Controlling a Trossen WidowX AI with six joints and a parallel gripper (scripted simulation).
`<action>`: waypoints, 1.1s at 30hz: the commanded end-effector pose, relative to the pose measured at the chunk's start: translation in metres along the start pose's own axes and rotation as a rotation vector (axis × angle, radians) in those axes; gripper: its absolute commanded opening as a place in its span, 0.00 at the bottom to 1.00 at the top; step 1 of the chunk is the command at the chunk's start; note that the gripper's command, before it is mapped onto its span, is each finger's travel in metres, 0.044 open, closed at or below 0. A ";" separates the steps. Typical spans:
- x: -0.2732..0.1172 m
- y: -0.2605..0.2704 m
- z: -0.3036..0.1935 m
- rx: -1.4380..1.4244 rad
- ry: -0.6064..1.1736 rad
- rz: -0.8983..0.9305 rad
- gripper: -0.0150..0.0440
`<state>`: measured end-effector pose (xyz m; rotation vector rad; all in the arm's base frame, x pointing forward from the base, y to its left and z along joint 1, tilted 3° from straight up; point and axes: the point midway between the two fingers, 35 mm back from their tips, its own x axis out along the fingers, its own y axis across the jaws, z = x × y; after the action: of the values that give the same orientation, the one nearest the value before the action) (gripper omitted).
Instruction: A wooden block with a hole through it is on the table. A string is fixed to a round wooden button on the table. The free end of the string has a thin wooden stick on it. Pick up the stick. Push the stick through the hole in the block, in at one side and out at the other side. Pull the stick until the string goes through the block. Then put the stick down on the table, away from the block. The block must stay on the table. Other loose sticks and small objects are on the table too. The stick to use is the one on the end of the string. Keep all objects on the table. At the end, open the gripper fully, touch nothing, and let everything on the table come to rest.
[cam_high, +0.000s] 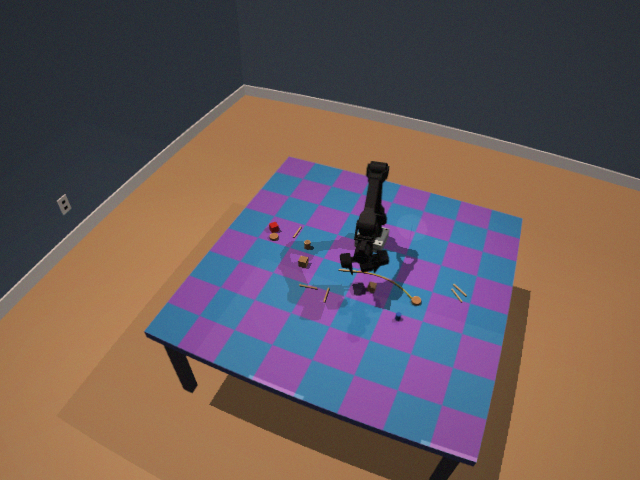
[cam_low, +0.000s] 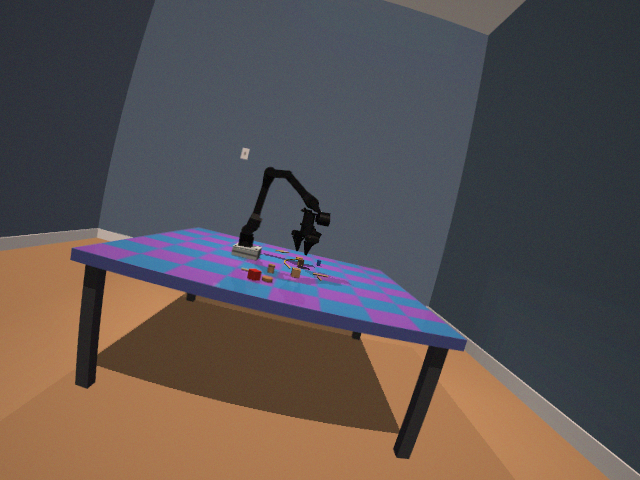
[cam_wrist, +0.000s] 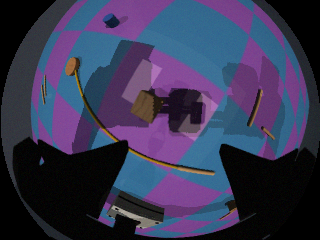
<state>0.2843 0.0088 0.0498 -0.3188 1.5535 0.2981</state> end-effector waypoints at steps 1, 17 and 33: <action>0.005 -0.013 -0.043 0.944 0.018 -0.015 1.00; 0.007 -0.020 -0.074 1.806 0.013 -0.029 1.00; 0.007 -0.020 -0.074 1.806 0.013 -0.029 0.87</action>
<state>0.2256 -0.0369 0.0449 1.0575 1.2818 -1.1096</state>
